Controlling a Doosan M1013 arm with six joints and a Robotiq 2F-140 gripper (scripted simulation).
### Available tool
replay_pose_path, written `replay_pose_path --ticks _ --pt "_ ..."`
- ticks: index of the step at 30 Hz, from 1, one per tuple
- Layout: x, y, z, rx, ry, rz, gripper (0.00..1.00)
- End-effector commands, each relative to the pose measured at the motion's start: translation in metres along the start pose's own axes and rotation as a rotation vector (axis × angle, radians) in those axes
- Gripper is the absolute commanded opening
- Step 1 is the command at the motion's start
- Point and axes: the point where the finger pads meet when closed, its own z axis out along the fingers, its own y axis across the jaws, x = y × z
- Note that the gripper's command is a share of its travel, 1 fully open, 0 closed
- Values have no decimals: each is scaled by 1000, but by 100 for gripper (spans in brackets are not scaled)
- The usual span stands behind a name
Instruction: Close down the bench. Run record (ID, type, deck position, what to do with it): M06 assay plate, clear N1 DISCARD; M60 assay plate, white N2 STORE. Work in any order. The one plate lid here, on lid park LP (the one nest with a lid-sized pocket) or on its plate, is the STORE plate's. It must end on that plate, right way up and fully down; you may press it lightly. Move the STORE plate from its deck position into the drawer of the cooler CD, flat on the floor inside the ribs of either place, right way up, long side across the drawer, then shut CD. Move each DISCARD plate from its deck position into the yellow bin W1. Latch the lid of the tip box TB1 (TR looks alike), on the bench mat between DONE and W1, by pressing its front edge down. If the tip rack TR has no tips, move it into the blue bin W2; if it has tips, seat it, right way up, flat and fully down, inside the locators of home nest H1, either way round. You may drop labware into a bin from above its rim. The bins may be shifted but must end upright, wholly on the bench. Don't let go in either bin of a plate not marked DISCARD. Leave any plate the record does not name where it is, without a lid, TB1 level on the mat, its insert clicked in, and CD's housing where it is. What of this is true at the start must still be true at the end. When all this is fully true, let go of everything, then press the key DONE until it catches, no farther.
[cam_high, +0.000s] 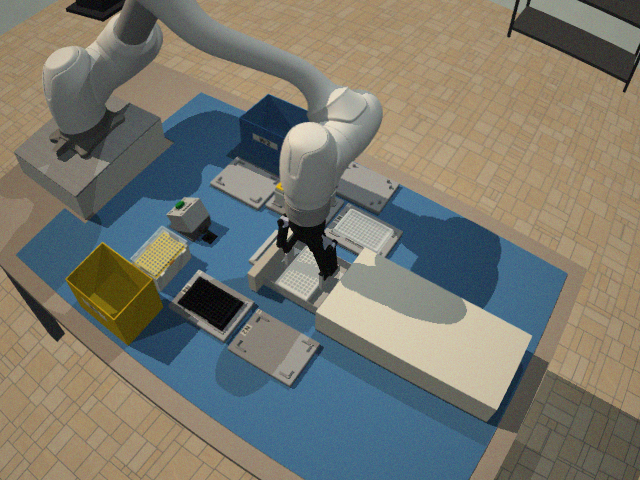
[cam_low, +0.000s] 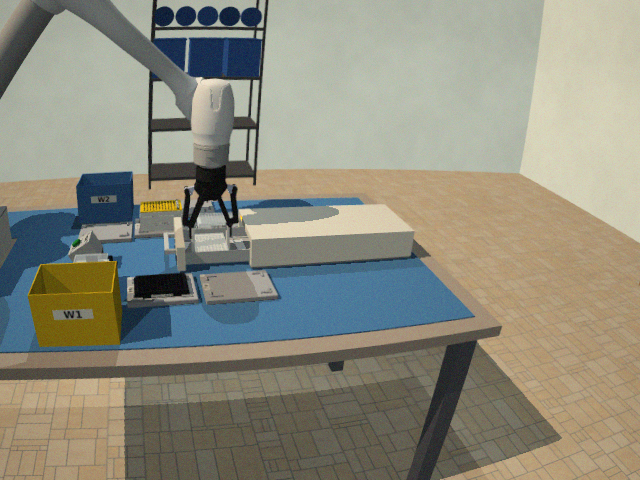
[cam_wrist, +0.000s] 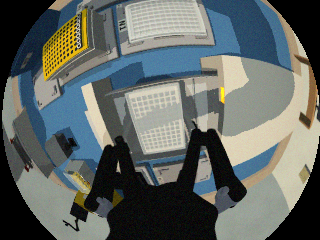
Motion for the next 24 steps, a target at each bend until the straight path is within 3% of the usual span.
replay_pose_path --ticks 1,22,23,24 --pt "0 -1 0 1 0 0 0" --pt "0 -1 0 1 0 0 0" --pt "0 -1 0 1 0 0 66" --pt "0 -1 0 1 0 0 66"
